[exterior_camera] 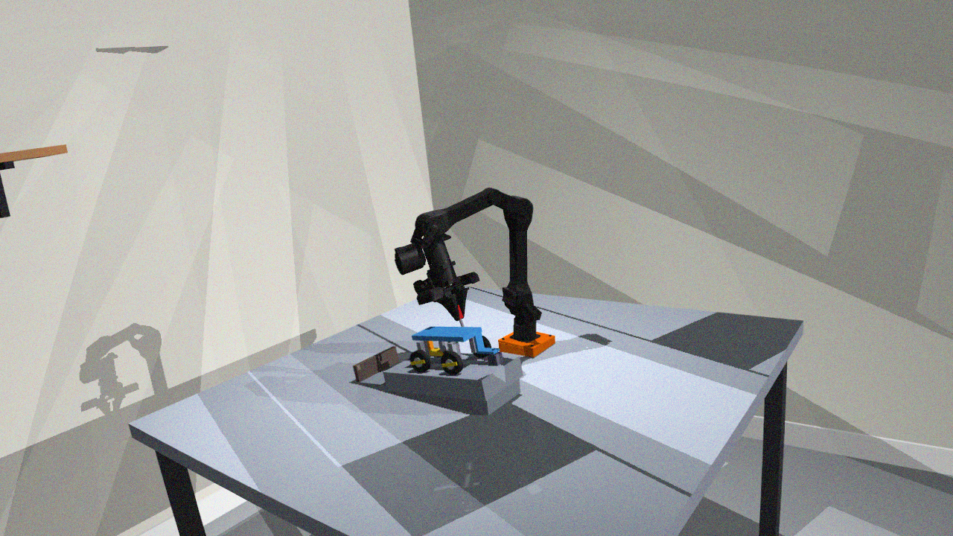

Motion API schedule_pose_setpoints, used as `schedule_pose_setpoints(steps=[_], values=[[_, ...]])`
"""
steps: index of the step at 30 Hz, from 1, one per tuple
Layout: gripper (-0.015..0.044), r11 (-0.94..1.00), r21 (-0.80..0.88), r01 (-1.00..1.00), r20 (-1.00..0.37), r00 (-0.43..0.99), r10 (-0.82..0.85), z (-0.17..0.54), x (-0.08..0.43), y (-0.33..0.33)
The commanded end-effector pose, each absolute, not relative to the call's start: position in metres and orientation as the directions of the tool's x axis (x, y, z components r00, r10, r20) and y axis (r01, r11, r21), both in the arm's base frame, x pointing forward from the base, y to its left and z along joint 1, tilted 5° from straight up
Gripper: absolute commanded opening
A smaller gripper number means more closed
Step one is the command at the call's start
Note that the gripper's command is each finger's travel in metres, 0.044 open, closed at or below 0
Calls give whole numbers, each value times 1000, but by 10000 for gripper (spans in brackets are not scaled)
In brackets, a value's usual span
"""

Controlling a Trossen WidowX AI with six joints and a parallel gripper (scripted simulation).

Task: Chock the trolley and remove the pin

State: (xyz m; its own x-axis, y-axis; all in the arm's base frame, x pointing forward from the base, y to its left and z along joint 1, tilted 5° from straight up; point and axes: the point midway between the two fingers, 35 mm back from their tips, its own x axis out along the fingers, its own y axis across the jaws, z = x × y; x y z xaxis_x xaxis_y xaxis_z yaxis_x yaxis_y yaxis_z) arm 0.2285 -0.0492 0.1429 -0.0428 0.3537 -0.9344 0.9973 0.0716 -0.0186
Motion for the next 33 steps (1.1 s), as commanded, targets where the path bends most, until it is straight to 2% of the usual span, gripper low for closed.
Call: schedule_pose_setpoints(steps=[1,15,33], values=[[0,75,-20,997,-935,-45,351,138,230,-65],[0,56,-26,998,-938,-44,344,128,231,-102],[0,-454,-132,881,-969,-17,248,128,229,-98]])
